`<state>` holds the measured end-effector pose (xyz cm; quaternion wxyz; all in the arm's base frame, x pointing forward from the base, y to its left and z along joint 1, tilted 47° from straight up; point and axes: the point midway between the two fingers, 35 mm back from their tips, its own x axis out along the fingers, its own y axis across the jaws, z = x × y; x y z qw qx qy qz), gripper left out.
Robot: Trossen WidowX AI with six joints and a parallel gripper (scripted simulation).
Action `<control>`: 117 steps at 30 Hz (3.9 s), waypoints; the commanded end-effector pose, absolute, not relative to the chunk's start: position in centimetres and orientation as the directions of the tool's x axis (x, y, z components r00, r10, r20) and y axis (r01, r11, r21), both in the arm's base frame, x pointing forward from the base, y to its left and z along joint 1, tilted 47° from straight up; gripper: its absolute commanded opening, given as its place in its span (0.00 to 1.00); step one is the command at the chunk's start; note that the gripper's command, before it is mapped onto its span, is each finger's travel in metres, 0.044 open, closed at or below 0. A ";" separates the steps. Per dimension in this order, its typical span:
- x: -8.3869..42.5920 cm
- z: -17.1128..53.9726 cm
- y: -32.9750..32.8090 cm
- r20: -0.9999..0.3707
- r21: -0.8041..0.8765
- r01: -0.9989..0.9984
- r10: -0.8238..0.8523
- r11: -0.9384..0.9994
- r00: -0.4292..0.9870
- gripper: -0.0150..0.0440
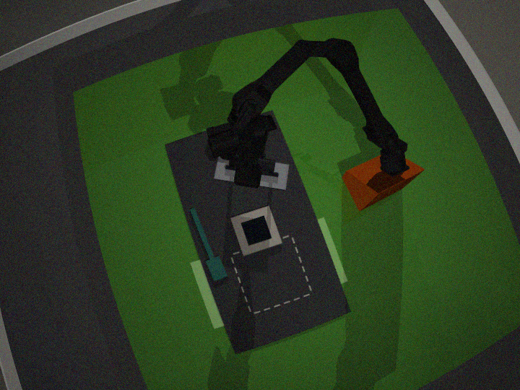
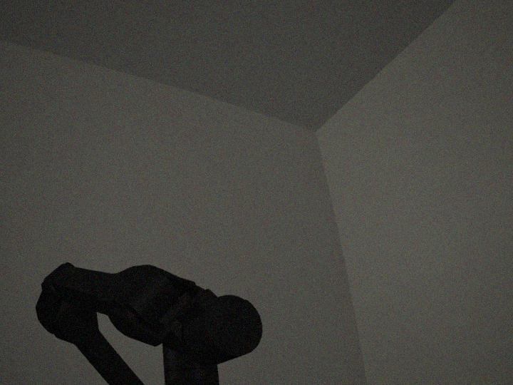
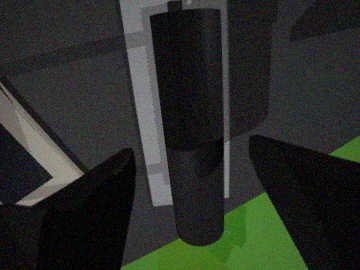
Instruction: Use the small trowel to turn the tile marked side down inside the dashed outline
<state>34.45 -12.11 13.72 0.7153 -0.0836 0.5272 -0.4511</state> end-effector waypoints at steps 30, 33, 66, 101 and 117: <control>34.4 12.3 -13.8 -0.676 -0.601 0.551 -0.736 0.579 0.035 0.47; 34.4 12.3 -13.8 -0.676 -0.601 0.551 -0.736 0.579 0.035 0.47; 34.4 12.3 -13.8 -0.676 -0.191 0.956 -0.736 0.221 0.035 0.47; 34.4 14.6 -11.2 -0.678 -0.191 0.956 -0.735 0.221 0.035 0.71; 33.9 15.5 -9.8 -0.706 -0.175 0.954 -0.706 0.242 0.049 0.76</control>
